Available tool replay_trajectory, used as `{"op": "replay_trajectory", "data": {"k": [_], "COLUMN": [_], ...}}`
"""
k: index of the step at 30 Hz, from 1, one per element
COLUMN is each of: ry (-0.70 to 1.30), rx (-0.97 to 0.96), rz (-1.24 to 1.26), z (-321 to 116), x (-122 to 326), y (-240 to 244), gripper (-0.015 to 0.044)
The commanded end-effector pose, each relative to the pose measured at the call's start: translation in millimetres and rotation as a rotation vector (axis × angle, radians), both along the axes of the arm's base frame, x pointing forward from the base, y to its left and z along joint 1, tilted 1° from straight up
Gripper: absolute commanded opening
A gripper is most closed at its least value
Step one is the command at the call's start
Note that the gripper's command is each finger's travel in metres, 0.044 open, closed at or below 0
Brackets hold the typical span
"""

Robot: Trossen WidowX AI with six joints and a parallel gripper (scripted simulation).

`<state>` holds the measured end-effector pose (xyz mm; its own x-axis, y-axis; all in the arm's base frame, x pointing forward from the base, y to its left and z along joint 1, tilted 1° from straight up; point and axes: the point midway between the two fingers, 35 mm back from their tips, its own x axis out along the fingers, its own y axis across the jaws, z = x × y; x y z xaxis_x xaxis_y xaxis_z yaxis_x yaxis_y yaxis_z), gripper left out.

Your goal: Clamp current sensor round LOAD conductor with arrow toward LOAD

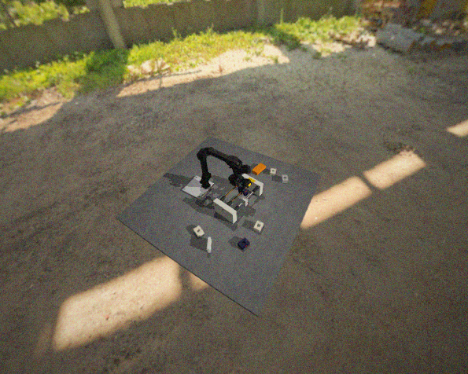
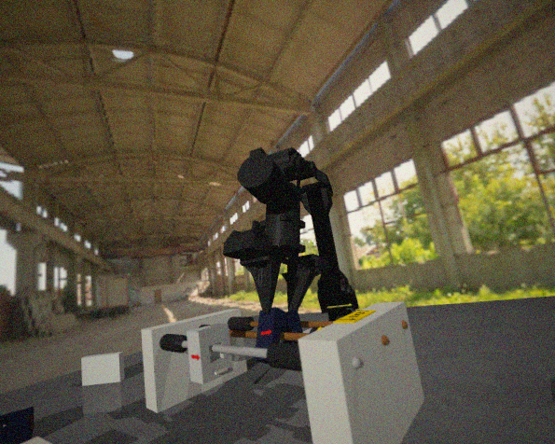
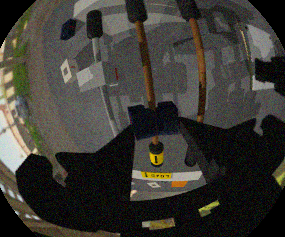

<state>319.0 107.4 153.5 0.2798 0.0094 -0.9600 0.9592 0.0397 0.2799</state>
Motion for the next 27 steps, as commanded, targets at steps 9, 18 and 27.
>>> {"op": "replay_trajectory", "data": {"k": [9,18,27], "ry": [-0.001,-0.001,0.030], "rx": [0.000,0.000,-0.003], "rz": [0.000,0.000,0.001], "z": [0.7,0.7,0.7], "x": [-0.1,-0.1,2.0], "y": [0.0,0.0,0.2], "gripper": [0.0000,0.0000,0.0000]}}
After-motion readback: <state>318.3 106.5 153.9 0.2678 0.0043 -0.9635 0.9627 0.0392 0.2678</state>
